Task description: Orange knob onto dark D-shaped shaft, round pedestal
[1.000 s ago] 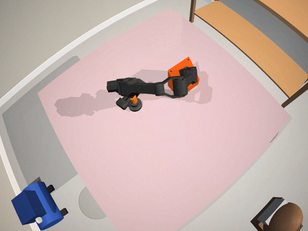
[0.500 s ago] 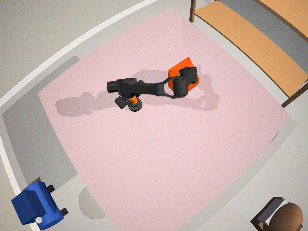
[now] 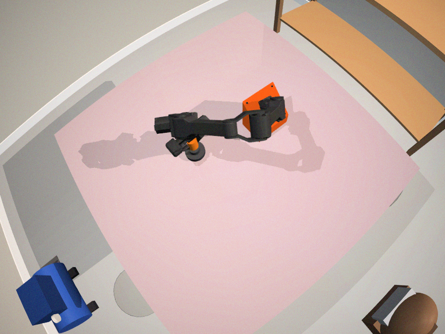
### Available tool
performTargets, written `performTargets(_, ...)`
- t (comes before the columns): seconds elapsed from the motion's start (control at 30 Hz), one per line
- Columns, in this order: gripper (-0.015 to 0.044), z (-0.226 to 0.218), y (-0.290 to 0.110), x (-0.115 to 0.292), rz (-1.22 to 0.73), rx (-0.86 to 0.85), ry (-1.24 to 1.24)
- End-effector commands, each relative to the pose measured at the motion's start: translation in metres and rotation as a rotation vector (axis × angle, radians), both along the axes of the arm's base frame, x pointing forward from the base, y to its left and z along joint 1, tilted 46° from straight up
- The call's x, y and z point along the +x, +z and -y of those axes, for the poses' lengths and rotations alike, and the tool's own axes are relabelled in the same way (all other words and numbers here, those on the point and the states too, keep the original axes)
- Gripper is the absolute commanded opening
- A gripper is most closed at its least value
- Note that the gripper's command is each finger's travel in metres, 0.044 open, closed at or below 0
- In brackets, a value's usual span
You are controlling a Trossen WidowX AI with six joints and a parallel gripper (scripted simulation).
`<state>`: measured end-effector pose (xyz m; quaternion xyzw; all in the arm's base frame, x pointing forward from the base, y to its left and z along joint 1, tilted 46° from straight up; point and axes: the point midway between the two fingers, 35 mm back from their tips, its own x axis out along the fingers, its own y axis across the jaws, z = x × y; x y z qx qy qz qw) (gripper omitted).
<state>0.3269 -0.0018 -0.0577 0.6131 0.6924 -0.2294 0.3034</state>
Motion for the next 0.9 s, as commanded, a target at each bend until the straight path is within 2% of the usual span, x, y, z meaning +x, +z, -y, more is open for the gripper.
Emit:
performTargets(0.0, 0.0, 0.0015, 0.0024, 0.0006, -0.007, -0.002, -0.007)
performTargets(0.23, 0.0, -0.0001, 0.0026, 0.0015, -0.144, -0.014, -0.142)
performTargets(0.87, 0.0, -0.0009, -0.001, 0.0004, -0.149, -0.015, -0.148)
